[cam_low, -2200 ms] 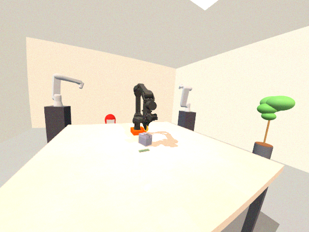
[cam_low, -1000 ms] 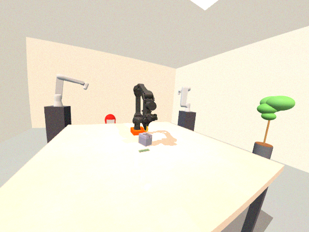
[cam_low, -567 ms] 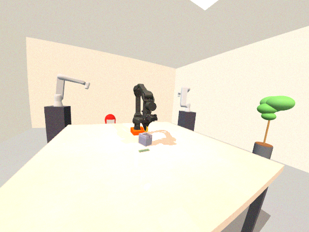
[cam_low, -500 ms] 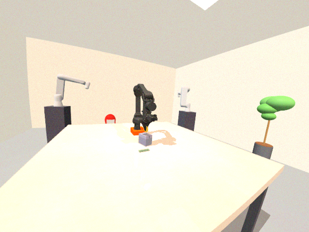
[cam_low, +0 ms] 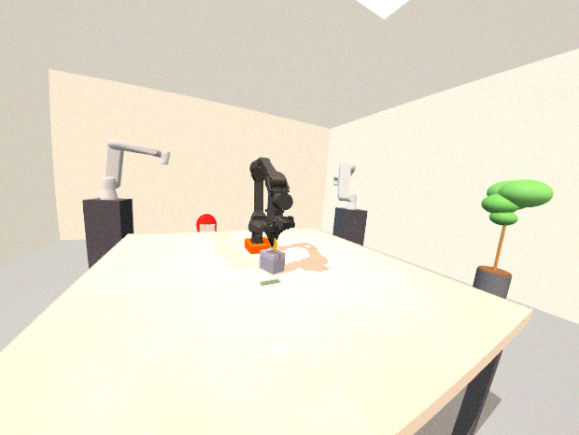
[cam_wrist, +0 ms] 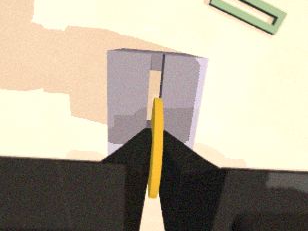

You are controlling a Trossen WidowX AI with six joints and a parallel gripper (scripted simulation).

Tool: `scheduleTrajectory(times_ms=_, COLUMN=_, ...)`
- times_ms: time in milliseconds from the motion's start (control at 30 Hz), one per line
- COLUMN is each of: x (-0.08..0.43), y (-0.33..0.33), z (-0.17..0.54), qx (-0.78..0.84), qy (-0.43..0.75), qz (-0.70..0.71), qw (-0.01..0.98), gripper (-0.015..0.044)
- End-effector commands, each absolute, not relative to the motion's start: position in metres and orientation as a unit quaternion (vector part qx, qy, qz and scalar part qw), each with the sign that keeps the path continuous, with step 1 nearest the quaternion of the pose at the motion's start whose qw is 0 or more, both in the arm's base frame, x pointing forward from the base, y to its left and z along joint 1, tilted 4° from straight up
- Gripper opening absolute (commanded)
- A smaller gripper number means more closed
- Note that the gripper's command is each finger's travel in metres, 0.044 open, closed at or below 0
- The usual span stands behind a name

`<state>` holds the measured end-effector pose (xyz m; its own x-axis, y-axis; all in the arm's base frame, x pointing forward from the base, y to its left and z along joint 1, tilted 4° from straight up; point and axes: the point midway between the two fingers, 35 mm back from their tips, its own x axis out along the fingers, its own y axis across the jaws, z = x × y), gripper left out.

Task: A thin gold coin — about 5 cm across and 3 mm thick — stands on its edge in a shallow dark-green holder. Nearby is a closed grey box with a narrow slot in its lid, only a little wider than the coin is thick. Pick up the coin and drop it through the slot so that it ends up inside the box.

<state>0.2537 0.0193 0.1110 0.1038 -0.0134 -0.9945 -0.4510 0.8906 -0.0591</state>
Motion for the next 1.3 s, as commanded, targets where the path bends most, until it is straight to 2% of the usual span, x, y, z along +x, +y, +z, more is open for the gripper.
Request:
scheduleTrajectory(times_ms=0, x=0.253, y=0.019, z=0.108, qx=-0.179, qy=0.653, qz=0.153, qw=0.72, gripper=0.0)
scheduleTrajectory(times_ms=533, x=0.253, y=0.019, z=0.101, qx=-0.179, qy=0.653, qz=0.153, qw=0.72, gripper=0.0)
scheduleTrajectory(times_ms=733, x=0.254, y=0.019, z=0.104, qx=-0.178, qy=0.652, qz=0.152, qw=0.721, gripper=0.0158)
scheduleTrajectory(times_ms=1033, x=0.254, y=0.019, z=0.104, qx=-0.178, qy=0.652, qz=0.152, qw=0.721, gripper=0.0161)
scheduleTrajectory(times_ms=1267, x=0.252, y=0.019, z=0.122, qx=-0.178, qy=0.652, qz=0.152, qw=0.721, gripper=0.0344)
